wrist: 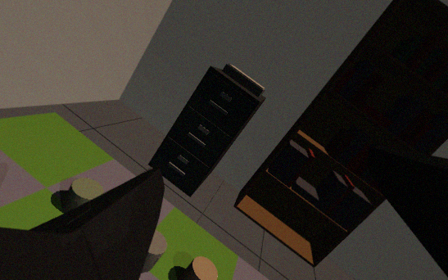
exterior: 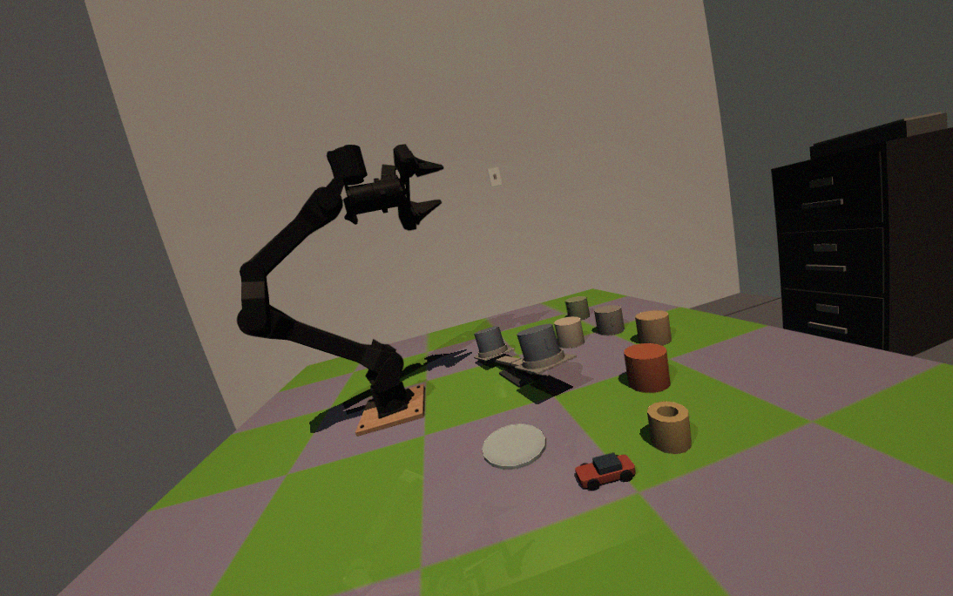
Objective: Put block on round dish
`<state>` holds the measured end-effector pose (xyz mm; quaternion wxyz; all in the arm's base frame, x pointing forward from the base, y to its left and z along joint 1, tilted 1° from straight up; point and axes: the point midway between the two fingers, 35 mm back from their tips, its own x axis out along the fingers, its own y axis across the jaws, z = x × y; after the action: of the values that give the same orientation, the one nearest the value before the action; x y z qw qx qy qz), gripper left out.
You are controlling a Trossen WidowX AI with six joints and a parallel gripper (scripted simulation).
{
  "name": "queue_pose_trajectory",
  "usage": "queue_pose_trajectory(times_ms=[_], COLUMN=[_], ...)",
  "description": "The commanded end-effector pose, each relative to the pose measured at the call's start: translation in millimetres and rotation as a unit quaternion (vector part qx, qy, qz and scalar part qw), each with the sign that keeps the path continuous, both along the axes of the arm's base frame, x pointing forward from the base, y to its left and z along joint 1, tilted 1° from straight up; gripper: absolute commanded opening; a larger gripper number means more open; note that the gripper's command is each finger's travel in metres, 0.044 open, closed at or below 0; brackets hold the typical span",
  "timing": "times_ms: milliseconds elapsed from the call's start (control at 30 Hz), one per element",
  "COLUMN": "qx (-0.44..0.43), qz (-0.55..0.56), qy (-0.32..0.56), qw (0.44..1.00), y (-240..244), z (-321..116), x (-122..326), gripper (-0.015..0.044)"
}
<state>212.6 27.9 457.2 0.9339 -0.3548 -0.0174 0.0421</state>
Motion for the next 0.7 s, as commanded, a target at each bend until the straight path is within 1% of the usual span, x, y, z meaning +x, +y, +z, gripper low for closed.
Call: queue_pose_trajectory(times_ms=[0,333,667], qx=[-0.001,0.031,0.113], qz=[-0.015,-0.057,-0.097], qy=[0.056,0.180,0.290], qw=[0.998,0.981,0.945], y=[-10,-40,-67], z=[-28,-92,-149], x=[11,14,0], gripper=[0.0440,0.0440,0.0440])
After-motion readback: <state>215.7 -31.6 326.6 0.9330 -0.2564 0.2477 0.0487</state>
